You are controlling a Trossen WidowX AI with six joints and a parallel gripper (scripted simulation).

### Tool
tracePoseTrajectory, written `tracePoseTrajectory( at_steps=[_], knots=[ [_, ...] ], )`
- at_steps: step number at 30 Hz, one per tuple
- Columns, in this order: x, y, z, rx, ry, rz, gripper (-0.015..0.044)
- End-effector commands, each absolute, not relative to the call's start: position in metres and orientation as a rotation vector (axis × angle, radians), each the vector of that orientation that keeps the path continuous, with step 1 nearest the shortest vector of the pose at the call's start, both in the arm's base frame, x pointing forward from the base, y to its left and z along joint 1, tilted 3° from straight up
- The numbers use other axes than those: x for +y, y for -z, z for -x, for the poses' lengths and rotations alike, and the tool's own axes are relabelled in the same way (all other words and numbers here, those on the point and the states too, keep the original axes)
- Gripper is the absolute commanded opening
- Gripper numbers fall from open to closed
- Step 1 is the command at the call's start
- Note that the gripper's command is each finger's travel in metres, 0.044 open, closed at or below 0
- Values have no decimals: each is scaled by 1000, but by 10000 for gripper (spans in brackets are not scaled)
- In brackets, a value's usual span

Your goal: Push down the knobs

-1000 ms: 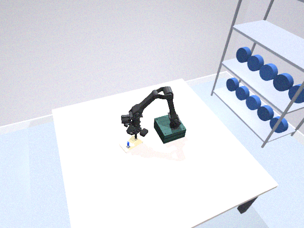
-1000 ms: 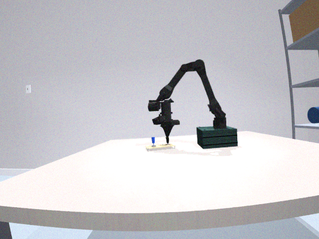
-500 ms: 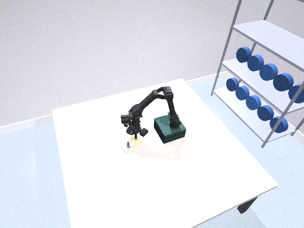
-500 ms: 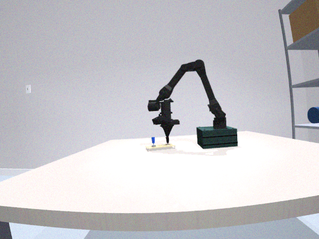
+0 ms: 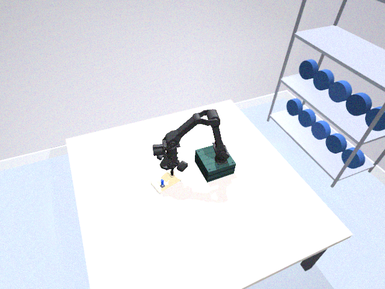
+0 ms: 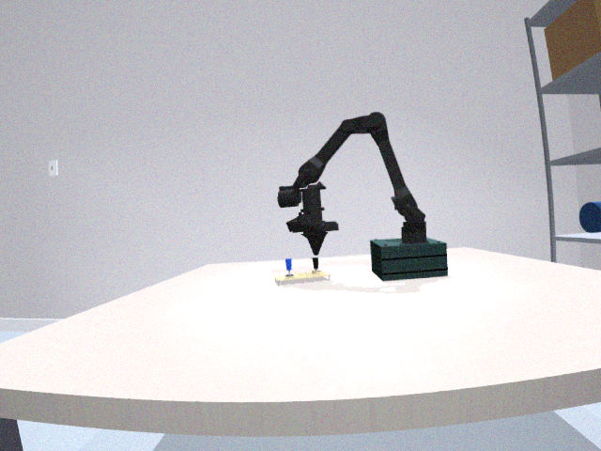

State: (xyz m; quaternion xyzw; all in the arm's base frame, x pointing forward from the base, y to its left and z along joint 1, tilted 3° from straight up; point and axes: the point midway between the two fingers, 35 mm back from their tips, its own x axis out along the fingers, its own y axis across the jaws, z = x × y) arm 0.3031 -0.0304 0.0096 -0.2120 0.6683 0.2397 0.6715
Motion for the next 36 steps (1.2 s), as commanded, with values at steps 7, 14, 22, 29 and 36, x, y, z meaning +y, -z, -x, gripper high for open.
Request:
tracePoseTrajectory(
  at_steps=[7, 14, 22, 29, 36],
  knots=[
    [-30, -11, -303, 1504, -539, 478, 157],
    [-13, -17, -312, 1420, -596, 533, 79],
    [-9, -21, -318, 1461, -433, 356, 0],
    [-7, -24, -324, 1498, -252, 163, 0],
    [-4, -27, -330, 1520, -67, -30, 0]
  ],
)
